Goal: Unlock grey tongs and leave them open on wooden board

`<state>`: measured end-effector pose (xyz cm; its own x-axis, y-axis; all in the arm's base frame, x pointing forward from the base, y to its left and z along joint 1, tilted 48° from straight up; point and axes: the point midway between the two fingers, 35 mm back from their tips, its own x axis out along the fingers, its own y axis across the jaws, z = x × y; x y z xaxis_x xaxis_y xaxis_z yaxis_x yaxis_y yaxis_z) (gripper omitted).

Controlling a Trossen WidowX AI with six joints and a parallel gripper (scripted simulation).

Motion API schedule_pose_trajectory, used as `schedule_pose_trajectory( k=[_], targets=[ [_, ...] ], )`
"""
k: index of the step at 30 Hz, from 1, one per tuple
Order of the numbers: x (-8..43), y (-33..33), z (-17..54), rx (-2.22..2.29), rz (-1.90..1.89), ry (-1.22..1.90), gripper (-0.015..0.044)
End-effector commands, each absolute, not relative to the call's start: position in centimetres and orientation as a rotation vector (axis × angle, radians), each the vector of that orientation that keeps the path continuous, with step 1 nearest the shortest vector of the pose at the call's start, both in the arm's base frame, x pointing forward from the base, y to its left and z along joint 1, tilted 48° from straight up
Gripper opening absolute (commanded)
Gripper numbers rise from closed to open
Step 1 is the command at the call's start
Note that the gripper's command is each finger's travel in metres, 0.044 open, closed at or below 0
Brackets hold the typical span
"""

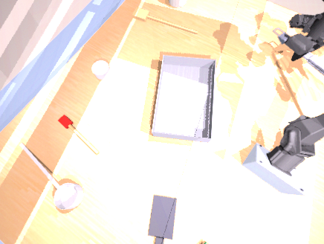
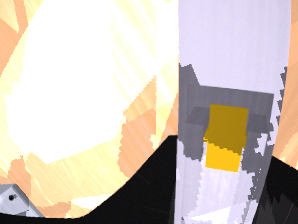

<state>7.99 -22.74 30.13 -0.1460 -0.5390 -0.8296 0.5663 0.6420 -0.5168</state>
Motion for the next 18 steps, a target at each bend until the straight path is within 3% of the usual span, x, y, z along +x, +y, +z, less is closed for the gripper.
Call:
schedule_pose_trajectory(
  k=[1, 18],
  targets=[
    [6.4, -22.6, 30.3, 0.054, -0.967, 1.403, -0.015],
    [1.5, -21.5, 31.5, 0.113, -1.049, 1.306, -0.015]
  ],
)
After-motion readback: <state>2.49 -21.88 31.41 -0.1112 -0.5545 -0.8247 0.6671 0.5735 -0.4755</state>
